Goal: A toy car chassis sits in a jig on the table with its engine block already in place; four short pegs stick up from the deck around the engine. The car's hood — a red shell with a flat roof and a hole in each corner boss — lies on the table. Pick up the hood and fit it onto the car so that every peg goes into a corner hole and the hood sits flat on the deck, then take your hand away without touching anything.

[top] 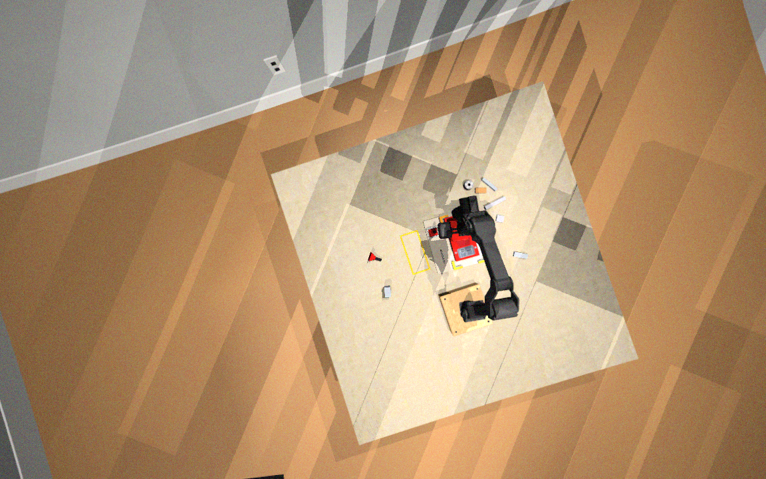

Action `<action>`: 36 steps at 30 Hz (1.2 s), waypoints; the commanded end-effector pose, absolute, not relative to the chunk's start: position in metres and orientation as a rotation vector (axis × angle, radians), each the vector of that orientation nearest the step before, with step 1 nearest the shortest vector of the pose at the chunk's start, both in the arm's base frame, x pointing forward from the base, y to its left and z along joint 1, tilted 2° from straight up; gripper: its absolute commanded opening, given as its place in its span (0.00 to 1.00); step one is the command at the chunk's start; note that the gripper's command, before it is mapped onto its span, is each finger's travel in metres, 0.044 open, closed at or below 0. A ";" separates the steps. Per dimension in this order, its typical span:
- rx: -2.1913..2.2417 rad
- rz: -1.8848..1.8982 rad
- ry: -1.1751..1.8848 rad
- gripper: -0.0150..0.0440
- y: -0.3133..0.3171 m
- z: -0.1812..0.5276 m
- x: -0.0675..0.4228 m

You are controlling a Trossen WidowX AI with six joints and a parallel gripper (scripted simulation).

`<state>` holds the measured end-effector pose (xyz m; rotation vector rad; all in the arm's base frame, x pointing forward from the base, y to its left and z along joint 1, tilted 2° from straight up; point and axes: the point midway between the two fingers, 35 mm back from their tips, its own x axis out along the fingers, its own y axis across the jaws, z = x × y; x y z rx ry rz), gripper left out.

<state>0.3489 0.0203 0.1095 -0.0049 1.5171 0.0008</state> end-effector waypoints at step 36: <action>-0.128 0.120 1.516 0.25 -0.015 0.061 0.356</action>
